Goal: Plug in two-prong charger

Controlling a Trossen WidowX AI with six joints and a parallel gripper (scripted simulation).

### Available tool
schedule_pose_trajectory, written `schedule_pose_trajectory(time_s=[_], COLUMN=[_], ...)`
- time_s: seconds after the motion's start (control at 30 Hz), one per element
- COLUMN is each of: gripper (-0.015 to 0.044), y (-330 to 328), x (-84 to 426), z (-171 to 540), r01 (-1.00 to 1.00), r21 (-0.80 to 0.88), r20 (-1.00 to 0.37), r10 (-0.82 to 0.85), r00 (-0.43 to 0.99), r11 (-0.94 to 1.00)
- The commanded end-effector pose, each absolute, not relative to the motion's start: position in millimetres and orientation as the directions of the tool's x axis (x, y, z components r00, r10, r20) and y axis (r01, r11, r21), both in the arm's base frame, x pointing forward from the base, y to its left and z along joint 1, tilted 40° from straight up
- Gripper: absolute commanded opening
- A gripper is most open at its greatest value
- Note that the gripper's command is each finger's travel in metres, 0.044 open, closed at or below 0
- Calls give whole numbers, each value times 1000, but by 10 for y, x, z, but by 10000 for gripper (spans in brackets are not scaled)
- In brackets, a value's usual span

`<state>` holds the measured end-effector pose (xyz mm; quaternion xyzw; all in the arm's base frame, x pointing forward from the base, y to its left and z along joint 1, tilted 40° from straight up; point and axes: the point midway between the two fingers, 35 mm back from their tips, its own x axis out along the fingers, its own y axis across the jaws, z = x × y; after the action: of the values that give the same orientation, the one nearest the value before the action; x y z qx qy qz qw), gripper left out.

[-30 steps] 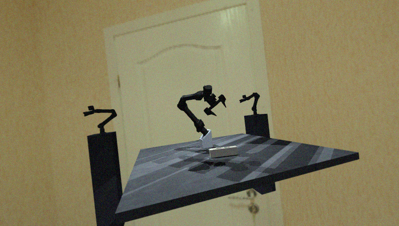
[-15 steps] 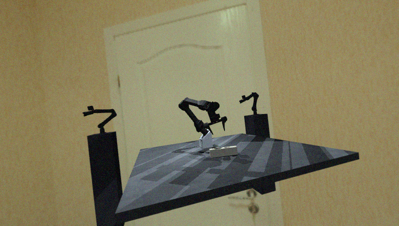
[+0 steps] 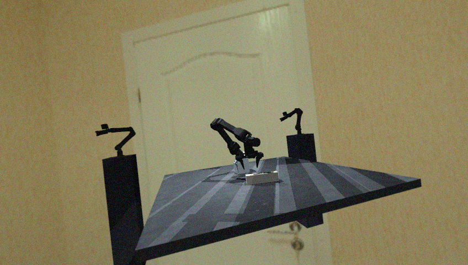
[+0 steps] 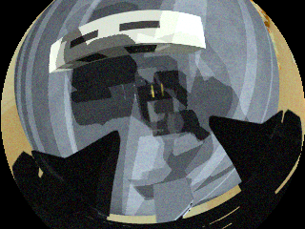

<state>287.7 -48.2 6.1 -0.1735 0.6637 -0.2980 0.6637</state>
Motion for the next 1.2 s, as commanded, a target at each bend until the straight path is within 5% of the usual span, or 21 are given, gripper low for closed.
schedule_pose_trajectory(time_s=[0.0, 1.17], gripper=[440, 440], y=[-496, -797], x=[2795, 2790], z=[18, -343], r01=[141, 141], r21=[-639, -640], r20=[-768, -768], r10=[-634, -635], r00=[-84, -84], r11=[756, 755])
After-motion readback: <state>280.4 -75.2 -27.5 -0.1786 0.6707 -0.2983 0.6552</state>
